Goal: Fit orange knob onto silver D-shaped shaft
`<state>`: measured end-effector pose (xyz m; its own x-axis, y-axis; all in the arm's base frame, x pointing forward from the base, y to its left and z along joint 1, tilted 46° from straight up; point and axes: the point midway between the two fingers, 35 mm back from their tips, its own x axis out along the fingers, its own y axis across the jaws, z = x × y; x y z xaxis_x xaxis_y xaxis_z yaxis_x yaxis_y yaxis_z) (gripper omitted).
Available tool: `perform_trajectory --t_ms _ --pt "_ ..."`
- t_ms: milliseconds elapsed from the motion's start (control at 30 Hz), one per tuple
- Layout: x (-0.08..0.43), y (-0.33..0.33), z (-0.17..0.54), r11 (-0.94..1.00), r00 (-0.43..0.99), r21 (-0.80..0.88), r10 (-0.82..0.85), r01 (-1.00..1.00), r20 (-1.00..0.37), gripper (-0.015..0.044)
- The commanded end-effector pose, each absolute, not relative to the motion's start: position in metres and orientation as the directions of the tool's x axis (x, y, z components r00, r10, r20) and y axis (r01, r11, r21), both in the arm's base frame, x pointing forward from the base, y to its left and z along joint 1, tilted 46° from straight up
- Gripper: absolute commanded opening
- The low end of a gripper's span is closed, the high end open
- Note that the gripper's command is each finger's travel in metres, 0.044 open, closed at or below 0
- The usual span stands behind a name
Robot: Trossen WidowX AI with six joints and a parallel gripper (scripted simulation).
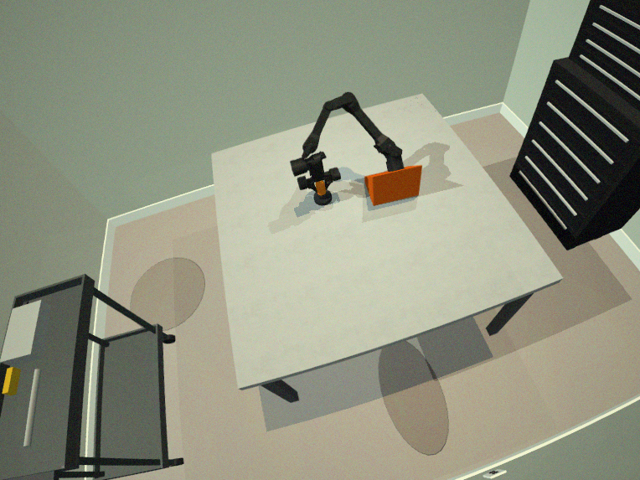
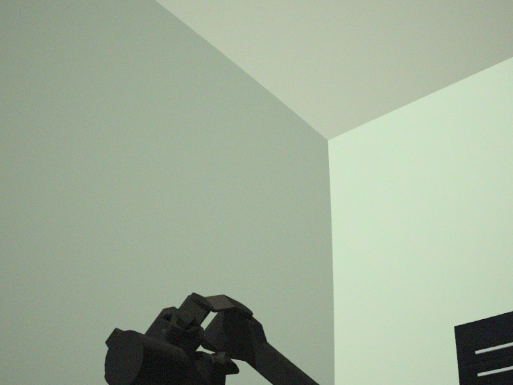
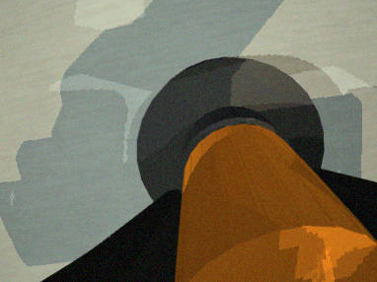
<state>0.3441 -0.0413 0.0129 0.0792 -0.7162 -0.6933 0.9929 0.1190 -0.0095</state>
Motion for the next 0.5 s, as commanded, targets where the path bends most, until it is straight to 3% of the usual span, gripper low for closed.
perform_trajectory --t_ms 0,467 --pt "0.3440 -0.0417 0.0084 0.142 0.074 -0.040 -0.712 0.989 -0.699 0.0000" --pt "0.3438 -0.0394 0.0086 0.126 0.074 -0.024 -0.711 0.992 -0.699 0.0000"
